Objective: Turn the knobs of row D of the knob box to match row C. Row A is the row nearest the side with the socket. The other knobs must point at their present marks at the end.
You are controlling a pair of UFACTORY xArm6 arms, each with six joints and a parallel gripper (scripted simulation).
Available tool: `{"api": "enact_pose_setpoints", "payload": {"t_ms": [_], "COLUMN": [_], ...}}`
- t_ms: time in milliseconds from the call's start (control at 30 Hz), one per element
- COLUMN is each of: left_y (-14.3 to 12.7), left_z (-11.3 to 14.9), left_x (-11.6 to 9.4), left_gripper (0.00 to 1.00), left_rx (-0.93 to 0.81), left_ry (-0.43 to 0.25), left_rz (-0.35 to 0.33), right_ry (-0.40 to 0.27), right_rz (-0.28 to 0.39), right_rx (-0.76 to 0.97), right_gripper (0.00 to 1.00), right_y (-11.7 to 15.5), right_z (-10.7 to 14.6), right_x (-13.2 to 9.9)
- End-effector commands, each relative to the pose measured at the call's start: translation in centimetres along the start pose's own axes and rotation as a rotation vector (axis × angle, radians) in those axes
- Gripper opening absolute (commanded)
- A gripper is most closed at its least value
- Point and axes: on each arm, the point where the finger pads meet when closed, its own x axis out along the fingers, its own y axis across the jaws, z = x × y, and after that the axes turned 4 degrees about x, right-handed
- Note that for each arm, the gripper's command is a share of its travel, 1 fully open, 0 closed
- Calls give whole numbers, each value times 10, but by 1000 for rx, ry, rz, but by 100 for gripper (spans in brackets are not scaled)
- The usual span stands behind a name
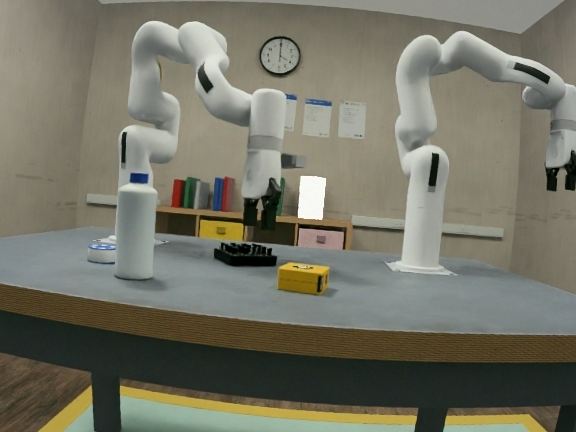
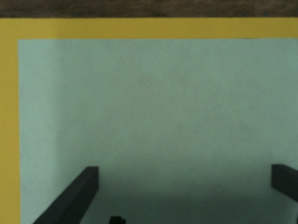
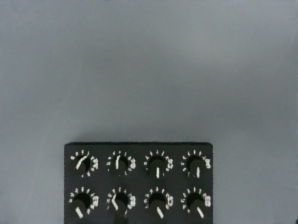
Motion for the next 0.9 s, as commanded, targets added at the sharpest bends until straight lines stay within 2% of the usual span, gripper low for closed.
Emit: {"api": "enact_pose_setpoints", "payload": {"t_ms": [0, 267, 333, 533, 867], "left_y": [0, 0, 0, 0, 0], "left_z": [-1, -1, -1, -1, -1], "left_x": [-2, -2, -2, -2, -2], "left_gripper": [100, 100, 100, 100, 100], "left_rx": [0, 0, 0, 0, 0], "left_ry": [4, 4, 4, 4, 4], "left_rz": [0, 0, 0, 0, 0], "right_ry": [3, 3, 3, 3, 3], "right_rz": [4, 5, 5, 5, 5], "right_rx": [0, 0, 0, 0, 0], "right_gripper": [100, 100, 100, 100, 100], "right_y": [1, 1, 1, 1, 0], "right_z": [11, 46, 46, 69, 75], "right_x": [-19, -69, -69, -101, -110]}}
